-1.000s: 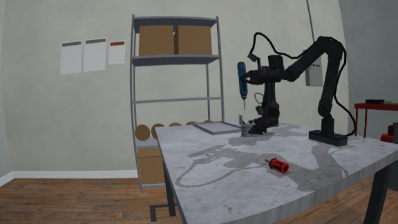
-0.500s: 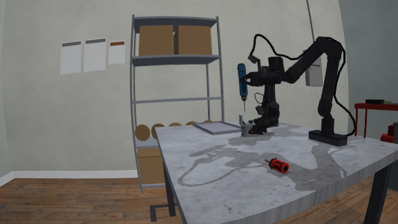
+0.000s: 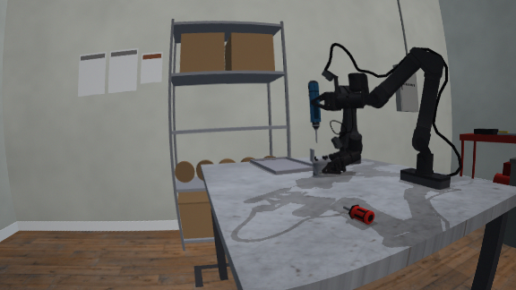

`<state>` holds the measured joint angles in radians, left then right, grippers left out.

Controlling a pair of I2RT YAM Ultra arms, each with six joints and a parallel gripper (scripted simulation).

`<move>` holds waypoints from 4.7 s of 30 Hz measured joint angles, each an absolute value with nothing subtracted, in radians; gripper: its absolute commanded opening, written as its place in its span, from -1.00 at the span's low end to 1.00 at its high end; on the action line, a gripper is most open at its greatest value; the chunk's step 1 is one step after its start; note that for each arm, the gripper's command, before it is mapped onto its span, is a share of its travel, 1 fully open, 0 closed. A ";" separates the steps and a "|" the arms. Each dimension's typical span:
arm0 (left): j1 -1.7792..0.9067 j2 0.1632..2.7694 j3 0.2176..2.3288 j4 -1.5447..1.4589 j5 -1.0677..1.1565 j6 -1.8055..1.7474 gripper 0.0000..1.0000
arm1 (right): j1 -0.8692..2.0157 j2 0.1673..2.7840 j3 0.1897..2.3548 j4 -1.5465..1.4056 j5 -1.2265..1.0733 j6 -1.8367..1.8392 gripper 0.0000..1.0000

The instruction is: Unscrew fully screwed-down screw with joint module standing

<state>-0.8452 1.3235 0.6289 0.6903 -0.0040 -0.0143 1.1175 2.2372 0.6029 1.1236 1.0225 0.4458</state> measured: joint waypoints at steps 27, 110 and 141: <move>-0.845 1.364 0.583 0.774 -0.004 -0.014 -0.17 | 1.118 2.237 0.603 1.124 1.023 0.446 0.17; -0.845 1.423 0.533 0.896 -0.002 -0.014 -0.17 | 1.118 2.237 0.603 1.124 1.023 0.446 0.17; -0.845 1.423 0.533 0.896 -0.002 -0.014 -0.17 | 1.118 2.237 0.603 1.124 1.023 0.446 0.17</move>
